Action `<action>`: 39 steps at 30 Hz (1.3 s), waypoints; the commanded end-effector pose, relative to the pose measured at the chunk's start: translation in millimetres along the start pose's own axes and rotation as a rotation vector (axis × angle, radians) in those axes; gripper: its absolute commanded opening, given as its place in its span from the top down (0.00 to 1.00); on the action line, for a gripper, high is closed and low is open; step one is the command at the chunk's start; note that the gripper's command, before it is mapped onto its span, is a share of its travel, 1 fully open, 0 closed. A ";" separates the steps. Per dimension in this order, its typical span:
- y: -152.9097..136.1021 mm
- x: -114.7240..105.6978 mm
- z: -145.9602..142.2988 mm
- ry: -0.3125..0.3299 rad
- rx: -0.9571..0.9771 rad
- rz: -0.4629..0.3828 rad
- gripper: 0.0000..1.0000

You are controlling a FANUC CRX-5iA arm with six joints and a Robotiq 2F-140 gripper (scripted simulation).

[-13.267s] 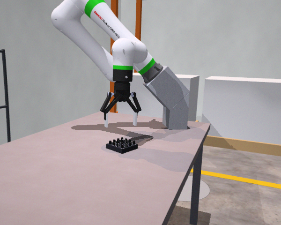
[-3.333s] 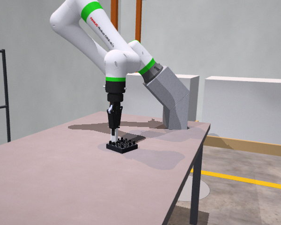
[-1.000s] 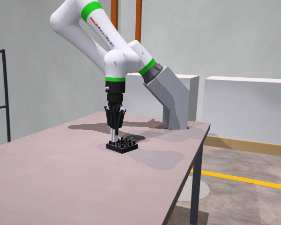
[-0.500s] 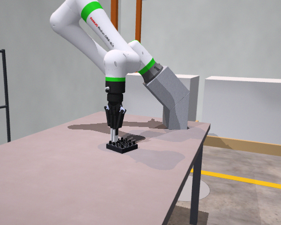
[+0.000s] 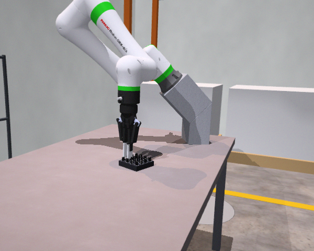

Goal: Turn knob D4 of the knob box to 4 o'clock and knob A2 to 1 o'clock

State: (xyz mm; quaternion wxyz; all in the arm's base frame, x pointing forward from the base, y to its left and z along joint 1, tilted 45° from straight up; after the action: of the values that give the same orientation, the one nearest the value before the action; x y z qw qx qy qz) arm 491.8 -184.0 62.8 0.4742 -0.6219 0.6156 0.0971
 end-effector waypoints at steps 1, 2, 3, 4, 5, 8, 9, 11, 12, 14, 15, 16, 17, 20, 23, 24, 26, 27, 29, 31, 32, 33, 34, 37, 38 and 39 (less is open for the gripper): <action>-0.1 -0.2 0.2 0.000 0.000 0.000 0.88; -0.1 -0.2 0.2 0.000 0.000 0.000 0.88; -0.1 -0.2 0.2 0.000 0.000 0.000 0.88; -0.1 -0.2 0.2 0.000 0.000 0.000 0.88; -0.1 -0.2 0.2 0.000 0.000 0.000 0.88; -0.1 -0.2 0.2 0.000 0.000 0.000 0.88; -0.1 -0.2 0.2 0.000 0.000 0.000 0.88; -0.1 -0.8 0.2 0.000 0.000 0.000 0.88; -0.1 -1.5 0.1 0.000 0.000 0.000 0.88; -0.1 -4.1 0.1 0.000 0.000 0.000 0.88; -0.1 -5.9 0.1 0.000 0.000 0.000 0.88; -0.1 -8.1 0.1 0.000 0.000 0.000 0.88; -0.1 -10.5 0.1 0.000 0.000 0.000 0.88; -0.1 -19.0 0.1 0.000 0.000 0.000 0.88; -0.1 -22.0 0.1 0.000 0.000 0.000 0.88; -0.1 -24.9 0.1 0.000 0.000 0.000 0.88; -0.1 -30.1 0.1 0.000 0.000 0.000 0.88; -0.1 -32.3 0.1 0.000 0.000 0.000 0.88; -0.1 -35.7 0.1 0.000 0.000 0.000 0.88; -0.1 -37.5 0.1 0.000 0.000 0.000 0.88; -0.1 -38.0 0.1 0.000 0.000 0.000 0.88; -0.1 -38.1 0.1 0.000 0.000 0.000 0.88; -0.1 -38.2 0.1 0.000 0.000 0.000 0.88; -0.1 -38.2 0.1 0.000 0.000 0.000 0.88; -0.1 -38.2 0.1 0.000 0.000 0.000 0.88; -0.1 -38.2 0.1 0.000 0.000 0.000 0.88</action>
State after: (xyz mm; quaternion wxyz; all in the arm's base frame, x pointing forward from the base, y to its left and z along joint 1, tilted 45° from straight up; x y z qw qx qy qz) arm 483.3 -158.5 89.5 0.4742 -0.6219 0.6156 0.0971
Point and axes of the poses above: the point where the finger pads meet when closed, its own x axis out along the fingers, its own z axis across the jaws, y = z × x, the point moved 8 cm from there along -x, back along the fingers, and after that the axes turned 9 degrees about -x, right-handed, at the moved point
